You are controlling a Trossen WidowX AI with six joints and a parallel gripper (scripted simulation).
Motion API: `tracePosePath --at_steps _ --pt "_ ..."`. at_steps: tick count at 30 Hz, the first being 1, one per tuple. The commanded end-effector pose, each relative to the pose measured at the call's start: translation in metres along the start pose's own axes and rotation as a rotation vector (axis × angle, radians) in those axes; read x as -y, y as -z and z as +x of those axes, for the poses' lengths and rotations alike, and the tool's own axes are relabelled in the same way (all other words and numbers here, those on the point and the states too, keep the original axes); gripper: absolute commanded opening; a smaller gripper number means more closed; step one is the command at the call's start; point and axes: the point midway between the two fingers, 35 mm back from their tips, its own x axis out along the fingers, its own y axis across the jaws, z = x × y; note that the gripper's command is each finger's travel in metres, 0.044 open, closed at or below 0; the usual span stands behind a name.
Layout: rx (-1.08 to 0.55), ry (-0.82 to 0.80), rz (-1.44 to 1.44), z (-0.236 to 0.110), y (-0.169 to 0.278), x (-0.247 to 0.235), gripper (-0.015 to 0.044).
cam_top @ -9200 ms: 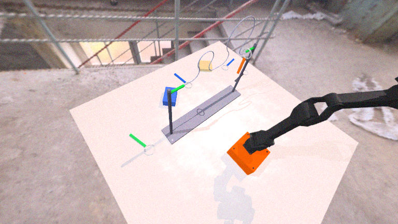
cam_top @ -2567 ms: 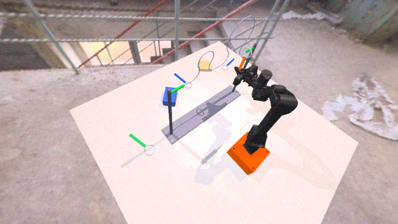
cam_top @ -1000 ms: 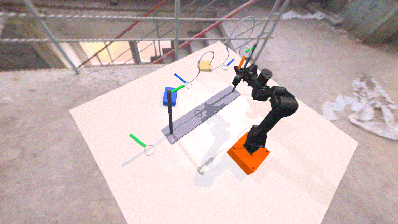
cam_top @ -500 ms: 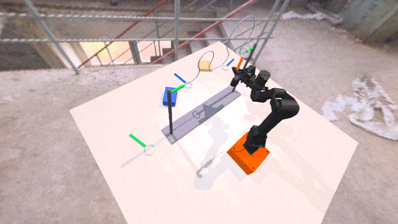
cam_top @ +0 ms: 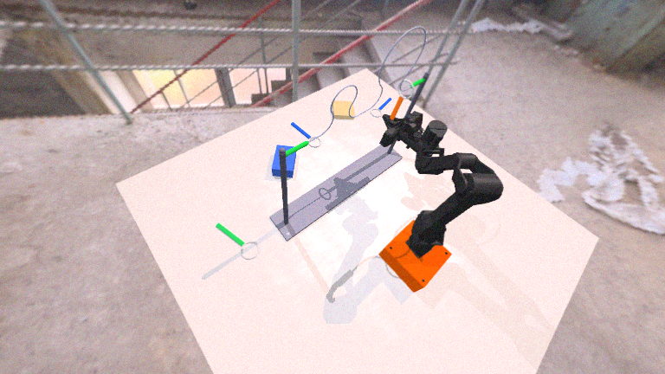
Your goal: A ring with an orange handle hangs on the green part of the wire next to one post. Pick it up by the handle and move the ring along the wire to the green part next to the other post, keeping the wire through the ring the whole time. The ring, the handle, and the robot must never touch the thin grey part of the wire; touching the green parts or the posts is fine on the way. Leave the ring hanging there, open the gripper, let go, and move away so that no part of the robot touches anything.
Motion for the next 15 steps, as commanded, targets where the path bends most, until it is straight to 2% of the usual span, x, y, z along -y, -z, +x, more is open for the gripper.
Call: tracePosePath --at_steps 1,15 --pt "0.006 -0.001 0.035 -0.001 -0.002 -0.010 -0.0150" --pt "0.012 -0.005 0.277 0.000 -0.009 -0.053 -0.0150"
